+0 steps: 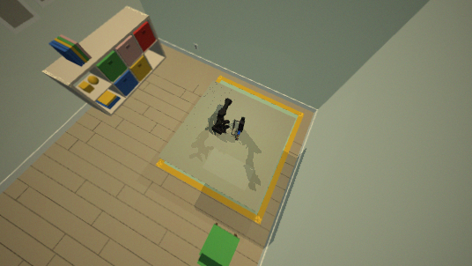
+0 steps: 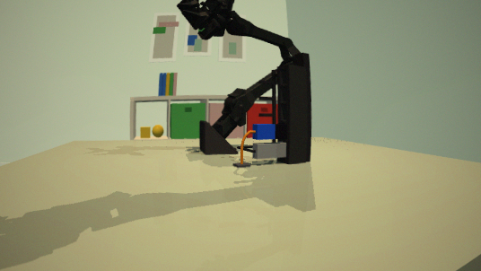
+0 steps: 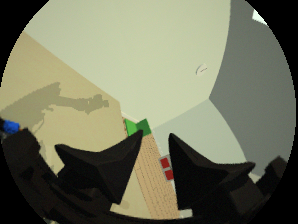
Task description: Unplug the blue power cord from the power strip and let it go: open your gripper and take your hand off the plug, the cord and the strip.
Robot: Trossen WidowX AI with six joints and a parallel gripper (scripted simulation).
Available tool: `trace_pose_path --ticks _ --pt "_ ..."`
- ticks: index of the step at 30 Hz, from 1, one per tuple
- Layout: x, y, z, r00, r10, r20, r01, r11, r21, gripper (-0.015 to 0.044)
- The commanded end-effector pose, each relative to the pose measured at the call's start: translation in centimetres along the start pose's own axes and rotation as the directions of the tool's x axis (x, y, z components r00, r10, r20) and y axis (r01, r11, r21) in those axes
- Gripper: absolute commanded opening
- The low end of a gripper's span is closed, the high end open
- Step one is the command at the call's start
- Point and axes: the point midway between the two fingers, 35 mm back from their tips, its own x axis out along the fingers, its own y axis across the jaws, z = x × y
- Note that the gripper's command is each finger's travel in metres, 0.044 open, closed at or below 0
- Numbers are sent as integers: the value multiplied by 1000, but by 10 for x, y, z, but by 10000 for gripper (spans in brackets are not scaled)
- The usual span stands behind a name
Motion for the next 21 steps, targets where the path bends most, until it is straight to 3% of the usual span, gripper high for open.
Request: trace_pose_path --ticks 1,6,12,16,19,21 --pt "35 66 -5 956 276 -103 -224 907 355 160" --pt "51 144 -10 808 542 -230 -260 679 686 160" --pt "41 233 -17 524 758 -388 -1 456 890 160" --pt "19 286 -23 284 823 -492 282 419 863 160" --pt "-4 320 -27 88 821 -563 498 454 739 160" --pt "-15 333 -28 5 808 -590 578 479 660 160"
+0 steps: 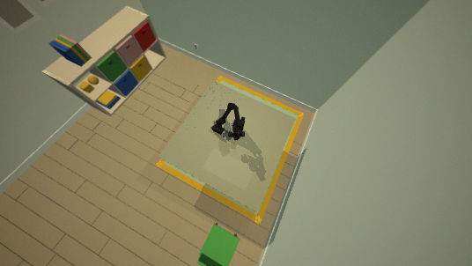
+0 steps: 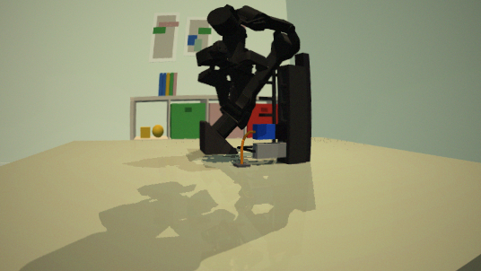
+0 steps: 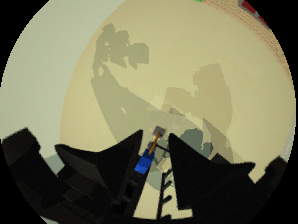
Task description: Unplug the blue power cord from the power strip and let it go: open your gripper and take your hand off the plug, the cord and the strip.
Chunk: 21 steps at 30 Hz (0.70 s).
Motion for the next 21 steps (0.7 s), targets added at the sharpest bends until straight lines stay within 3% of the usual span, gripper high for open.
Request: trace_pose_path --ticks 1,21 --pt "33 3 -45 959 -166 -229 225 939 261 160" --pt "31 7 -54 959 -166 -229 225 939 262 160"
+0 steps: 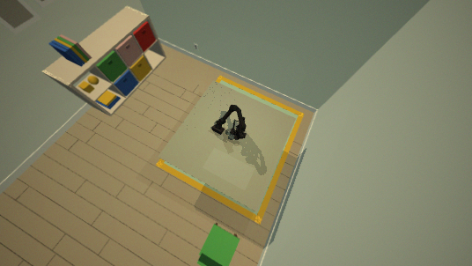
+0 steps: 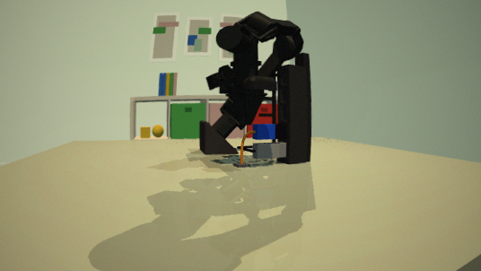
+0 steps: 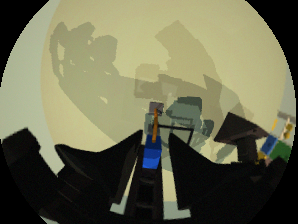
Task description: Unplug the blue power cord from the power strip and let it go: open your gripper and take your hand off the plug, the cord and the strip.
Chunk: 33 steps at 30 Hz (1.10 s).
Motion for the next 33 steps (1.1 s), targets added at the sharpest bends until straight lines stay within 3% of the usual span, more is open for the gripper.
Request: trace_pose_path --ticks 1,33 --pt "-1 1 -8 1000 4 -2 -4 1000 0 160" --pt "12 0 -36 1000 4 -4 -4 1000 0 160"
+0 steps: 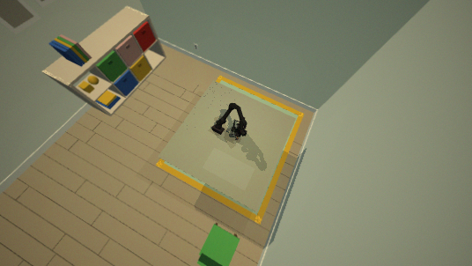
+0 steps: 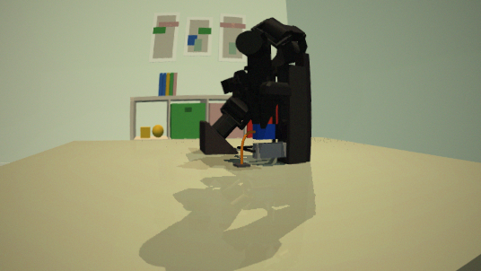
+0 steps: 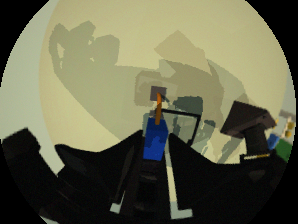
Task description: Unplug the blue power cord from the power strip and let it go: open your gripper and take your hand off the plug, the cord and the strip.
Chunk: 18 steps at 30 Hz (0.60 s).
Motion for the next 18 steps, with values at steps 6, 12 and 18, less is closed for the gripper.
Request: trace_pose_path --ticks 6,12,18 --pt "1 0 0 1000 -1 0 1 1000 0 48" --pt "1 0 0 1000 -1 0 1 1000 0 8" --pt "1 0 4 1000 0 0 0 1000 0 0"
